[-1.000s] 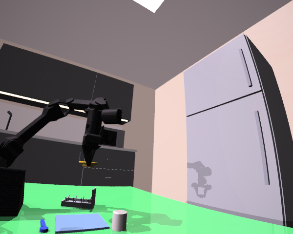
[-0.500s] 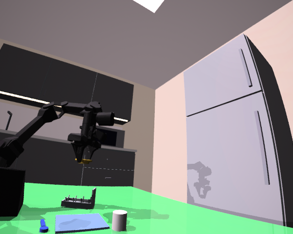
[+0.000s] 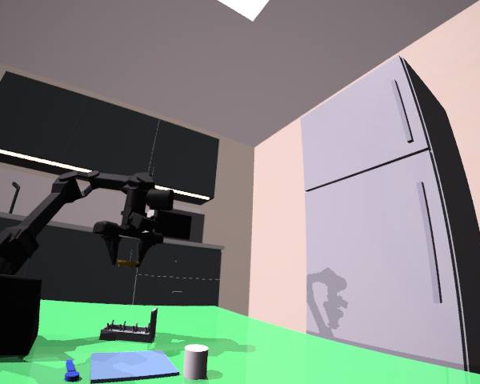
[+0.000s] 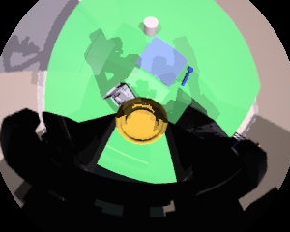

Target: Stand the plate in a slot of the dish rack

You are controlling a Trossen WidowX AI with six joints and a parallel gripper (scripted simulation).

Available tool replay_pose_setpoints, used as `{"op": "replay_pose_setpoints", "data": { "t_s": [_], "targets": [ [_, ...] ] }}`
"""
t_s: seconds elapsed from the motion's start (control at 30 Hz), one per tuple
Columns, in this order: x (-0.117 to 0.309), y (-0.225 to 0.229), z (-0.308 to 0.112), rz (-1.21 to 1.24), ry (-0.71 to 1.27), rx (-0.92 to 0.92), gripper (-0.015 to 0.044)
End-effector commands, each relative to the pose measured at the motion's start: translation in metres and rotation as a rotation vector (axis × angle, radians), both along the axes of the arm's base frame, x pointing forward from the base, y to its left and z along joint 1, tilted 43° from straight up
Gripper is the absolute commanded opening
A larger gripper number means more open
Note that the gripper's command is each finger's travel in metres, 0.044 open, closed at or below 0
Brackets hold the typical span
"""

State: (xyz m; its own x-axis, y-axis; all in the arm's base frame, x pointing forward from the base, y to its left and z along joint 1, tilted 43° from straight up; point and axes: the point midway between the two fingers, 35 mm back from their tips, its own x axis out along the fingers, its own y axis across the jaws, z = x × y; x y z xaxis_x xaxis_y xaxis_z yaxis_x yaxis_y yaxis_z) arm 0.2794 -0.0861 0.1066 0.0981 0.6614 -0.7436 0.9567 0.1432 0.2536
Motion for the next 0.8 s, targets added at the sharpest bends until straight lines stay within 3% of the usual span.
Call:
{"op": "replay_pose_setpoints", "data": {
  "t_s": [0.0, 0.77],
  "targets": [
    [-0.005, 0.013, 0.009, -0.094, 0.085, 0.018, 0.0000],
    [-0.039, 0.074, 0.049, -0.604, 0.554, 0.100, 0.0000]
  ]
}}
